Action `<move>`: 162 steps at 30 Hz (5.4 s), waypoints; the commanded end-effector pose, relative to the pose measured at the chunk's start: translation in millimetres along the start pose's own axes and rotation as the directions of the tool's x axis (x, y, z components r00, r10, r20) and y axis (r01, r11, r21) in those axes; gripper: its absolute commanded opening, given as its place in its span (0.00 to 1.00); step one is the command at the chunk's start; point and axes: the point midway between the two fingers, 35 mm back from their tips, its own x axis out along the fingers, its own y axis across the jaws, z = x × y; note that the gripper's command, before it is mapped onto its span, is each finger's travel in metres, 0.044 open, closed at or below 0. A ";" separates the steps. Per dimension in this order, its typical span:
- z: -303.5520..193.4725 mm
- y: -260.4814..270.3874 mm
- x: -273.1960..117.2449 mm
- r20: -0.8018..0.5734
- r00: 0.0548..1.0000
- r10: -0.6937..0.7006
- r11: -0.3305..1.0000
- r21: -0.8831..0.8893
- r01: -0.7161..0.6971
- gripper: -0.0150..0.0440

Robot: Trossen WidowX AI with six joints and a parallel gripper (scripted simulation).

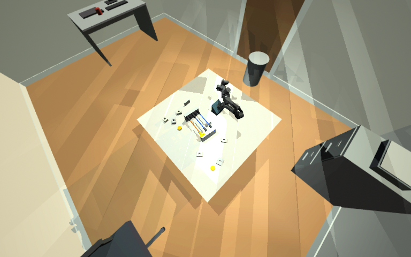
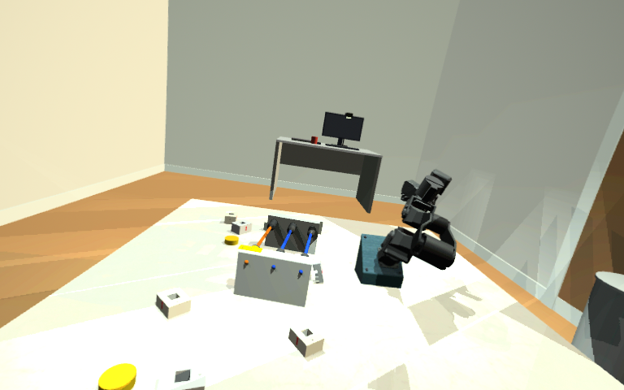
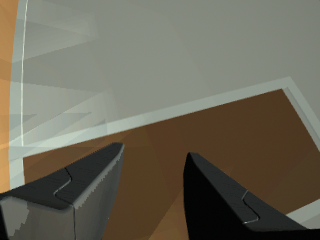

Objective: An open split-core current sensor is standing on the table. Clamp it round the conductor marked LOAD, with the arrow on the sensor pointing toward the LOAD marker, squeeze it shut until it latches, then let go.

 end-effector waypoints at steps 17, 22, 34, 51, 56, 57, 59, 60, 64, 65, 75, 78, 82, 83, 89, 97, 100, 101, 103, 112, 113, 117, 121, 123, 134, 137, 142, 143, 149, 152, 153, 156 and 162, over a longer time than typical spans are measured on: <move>199.5 -79.6 -132.4 0.750 0.637 -0.178 0.930 0.340 -0.141 1.00; 235.5 -88.7 -206.3 0.896 0.409 -0.169 0.888 0.319 -0.332 1.00; 237.1 -89.0 -410.9 0.969 -0.240 -0.064 0.693 -0.130 -0.709 1.00; 149.7 -82.6 -547.5 0.721 -0.691 0.052 0.379 -0.655 -0.654 1.00; 162.5 -70.2 -553.9 0.717 -0.680 0.155 0.389 -0.677 -0.625 1.00; 170.9 -61.6 -557.2 0.709 -0.669 0.223 0.390 -0.694 -0.605 1.00; 186.7 -44.1 -561.4 0.682 -0.640 0.355 0.375 -0.731 -0.571 1.00; 194.1 -35.5 -562.5 0.662 -0.623 0.417 0.359 -0.749 -0.556 1.00; 216.5 -3.9 -561.4 0.536 -0.553 0.639 0.258 -0.825 -0.502 1.00; 220.3 3.2 -560.2 0.488 -0.536 0.689 0.219 -0.845 -0.488 1.00; 244.8 32.6 -543.6 -0.055 -0.536 0.843 -0.350 -0.813 -0.466 1.00; 246.9 31.9 -542.8 -0.086 -0.549 0.831 -0.391 -0.793 -0.468 1.00; 246.9 31.9 -542.8 -0.086 -0.549 0.831 -0.391 -0.793 -0.468 1.00; 246.9 31.9 -542.8 -0.086 -0.549 0.831 -0.391 -0.793 -0.468 1.00; 246.9 31.9 -542.8 -0.086 -0.549 0.831 -0.391 -0.793 -0.468 1.00; 246.9 31.9 -542.8 -0.086 -0.549 0.831 -0.391 -0.793 -0.468 1.00; 246.9 31.9 -542.8 -0.086 -0.549 0.831 -0.391 -0.793 -0.468 1.00; 246.9 31.9 -542.8 -0.086 -0.549 0.831 -0.391 -0.793 -0.468 1.00; 246.9 31.9 -542.8 -0.086 -0.549 0.831 -0.391 -0.793 -0.468 1.00; 217.0 63.9 -483.4 -0.075 -0.484 0.872 -0.390 -0.702 -0.596 0.73; 211.1 69.3 -474.3 -0.075 -0.473 0.878 -0.390 -0.687 -0.614 0.73; 184.2 91.8 -438.9 -0.082 -0.433 0.898 -0.385 -0.622 -0.682 0.73; 152.5 115.8 -405.4 -0.097 -0.394 0.914 -0.378 -0.553 -0.742 0.73; 141.4 123.7 -395.3 -0.103 -0.382 0.918 -0.376 -0.530 -0.760 0.73; 140.2 129.9 -396.1 -0.103 -0.380 0.919 -0.374 -0.528 -0.763 0.73; 140.2 134.4 -397.9 -0.103 -0.379 0.920 -0.373 -0.528 -0.763 0.73; 140.1 142.0 -401.0 -0.102 -0.378 0.920 -0.372 -0.528 -0.763 0.73; 140.0 143.5 -401.6 -0.102 -0.378 0.920 -0.372 -0.528 -0.763 0.73; 139.2 152.7 -405.5 -0.101 -0.378 0.920 -0.372 -0.528 -0.763 0.73; 138.6 157.2 -407.5 -0.101 -0.378 0.920 -0.372 -0.528 -0.763 0.73; 138.4 158.7 -408.1 -0.101 -0.379 0.920 -0.372 -0.528 -0.763 0.73; 137.6 163.1 -410.1 -0.101 -0.379 0.920 -0.373 -0.528 -0.763 0.73; 135.7 171.9 -414.1 -0.102 -0.381 0.919 -0.375 -0.528 -0.762 0.73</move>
